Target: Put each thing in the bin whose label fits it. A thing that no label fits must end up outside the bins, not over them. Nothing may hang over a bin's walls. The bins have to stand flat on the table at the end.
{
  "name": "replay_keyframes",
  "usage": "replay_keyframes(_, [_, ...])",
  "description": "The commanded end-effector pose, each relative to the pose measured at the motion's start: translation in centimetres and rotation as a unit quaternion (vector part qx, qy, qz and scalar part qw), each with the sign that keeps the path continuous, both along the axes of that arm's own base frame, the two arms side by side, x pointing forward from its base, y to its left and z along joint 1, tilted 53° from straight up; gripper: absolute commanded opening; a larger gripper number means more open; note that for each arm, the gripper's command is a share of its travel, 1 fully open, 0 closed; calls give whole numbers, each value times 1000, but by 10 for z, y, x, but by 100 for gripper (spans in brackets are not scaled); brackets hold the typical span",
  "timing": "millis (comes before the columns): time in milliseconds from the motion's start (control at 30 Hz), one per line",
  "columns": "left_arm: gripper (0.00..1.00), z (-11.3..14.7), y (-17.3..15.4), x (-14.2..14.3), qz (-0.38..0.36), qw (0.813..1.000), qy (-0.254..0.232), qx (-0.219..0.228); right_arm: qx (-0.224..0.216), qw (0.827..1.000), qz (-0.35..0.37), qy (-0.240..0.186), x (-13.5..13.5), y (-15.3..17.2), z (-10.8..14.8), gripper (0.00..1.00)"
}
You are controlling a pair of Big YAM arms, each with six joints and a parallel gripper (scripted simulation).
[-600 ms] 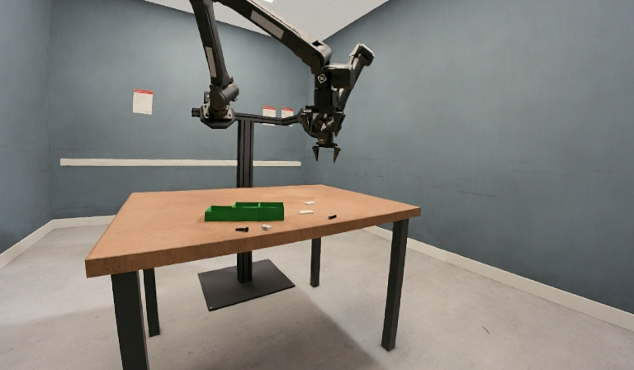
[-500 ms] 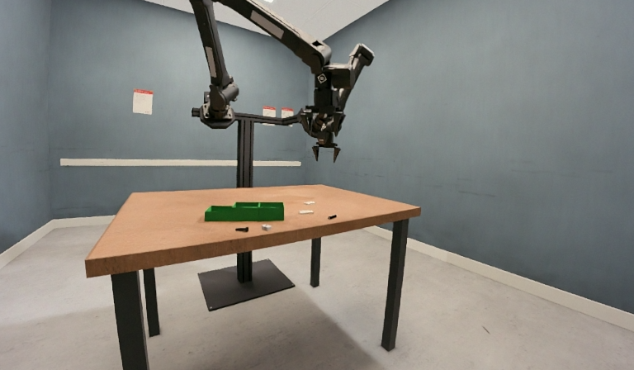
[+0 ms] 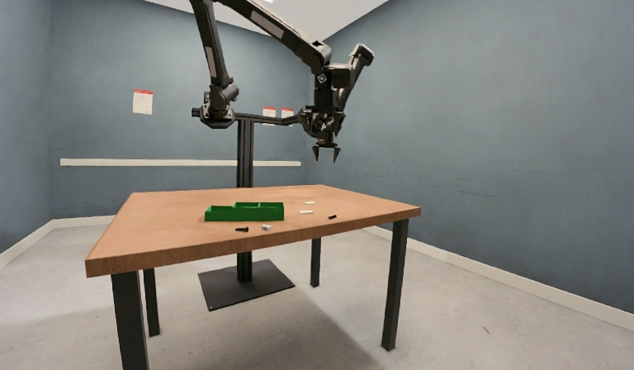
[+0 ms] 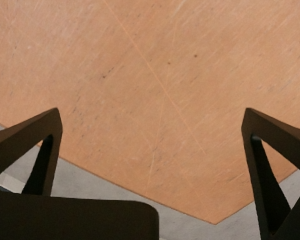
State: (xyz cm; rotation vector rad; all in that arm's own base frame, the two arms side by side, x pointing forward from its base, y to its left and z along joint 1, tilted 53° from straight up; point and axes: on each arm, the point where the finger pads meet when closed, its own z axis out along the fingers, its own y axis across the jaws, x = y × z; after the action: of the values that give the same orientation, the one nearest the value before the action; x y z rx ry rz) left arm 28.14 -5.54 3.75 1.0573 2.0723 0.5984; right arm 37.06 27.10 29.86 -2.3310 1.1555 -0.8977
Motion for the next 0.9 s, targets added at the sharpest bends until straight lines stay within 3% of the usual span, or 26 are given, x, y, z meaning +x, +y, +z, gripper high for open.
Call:
replay_keyframes(0, [100,0,0,0,0,1000,-1,0,3,1000,1,-3,-1,1,4,100])
replay_keyframes(867, [100,10,-2,-13,0,1000,-1,0,3,1000,1,-3,-1,1,4,100])
